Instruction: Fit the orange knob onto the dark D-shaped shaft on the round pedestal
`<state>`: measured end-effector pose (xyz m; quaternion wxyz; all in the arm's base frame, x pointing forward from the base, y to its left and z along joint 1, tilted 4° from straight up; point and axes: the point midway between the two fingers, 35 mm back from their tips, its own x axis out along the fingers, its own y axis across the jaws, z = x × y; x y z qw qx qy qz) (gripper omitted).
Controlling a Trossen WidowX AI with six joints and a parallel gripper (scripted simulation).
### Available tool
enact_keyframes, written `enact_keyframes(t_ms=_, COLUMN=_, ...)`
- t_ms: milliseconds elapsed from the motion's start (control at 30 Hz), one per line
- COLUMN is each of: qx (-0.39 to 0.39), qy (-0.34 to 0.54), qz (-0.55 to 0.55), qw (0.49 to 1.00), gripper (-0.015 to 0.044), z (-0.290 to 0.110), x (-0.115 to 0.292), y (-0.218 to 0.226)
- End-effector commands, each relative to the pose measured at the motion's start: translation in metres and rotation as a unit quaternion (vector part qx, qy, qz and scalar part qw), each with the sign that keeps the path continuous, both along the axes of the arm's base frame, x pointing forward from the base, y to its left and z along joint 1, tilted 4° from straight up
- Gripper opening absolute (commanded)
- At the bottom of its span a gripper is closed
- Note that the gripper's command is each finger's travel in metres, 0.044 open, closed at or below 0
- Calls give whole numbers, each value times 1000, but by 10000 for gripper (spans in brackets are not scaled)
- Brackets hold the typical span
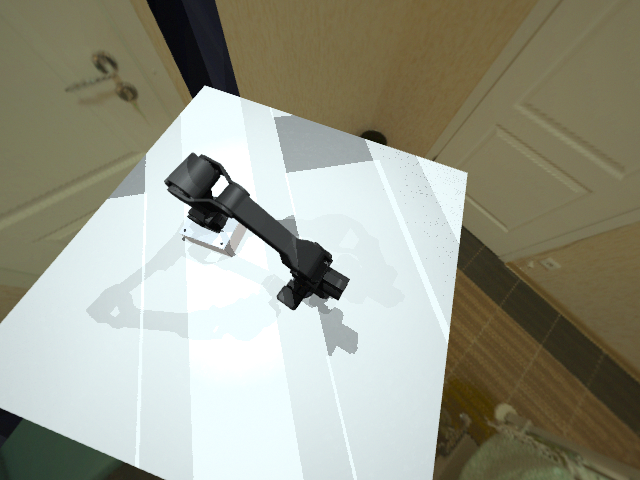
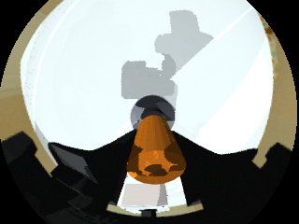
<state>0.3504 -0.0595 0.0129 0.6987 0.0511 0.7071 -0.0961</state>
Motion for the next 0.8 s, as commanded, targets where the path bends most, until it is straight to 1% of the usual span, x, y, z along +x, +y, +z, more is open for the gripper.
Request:
enact_keyframes(t_ms=0, qx=-1, qy=-2, qz=-1, qw=1000, gripper=0, z=4, x=0, y=0)
enact_keyframes(t_ms=133, qx=-2, qy=-4, qz=-27, qw=1000, gripper=0, z=4, x=-1, y=0)
enact_keyframes(t_ms=767, qx=-2, qy=-4, qz=-27, qw=1000, gripper=0, z=1, x=-2, y=1)
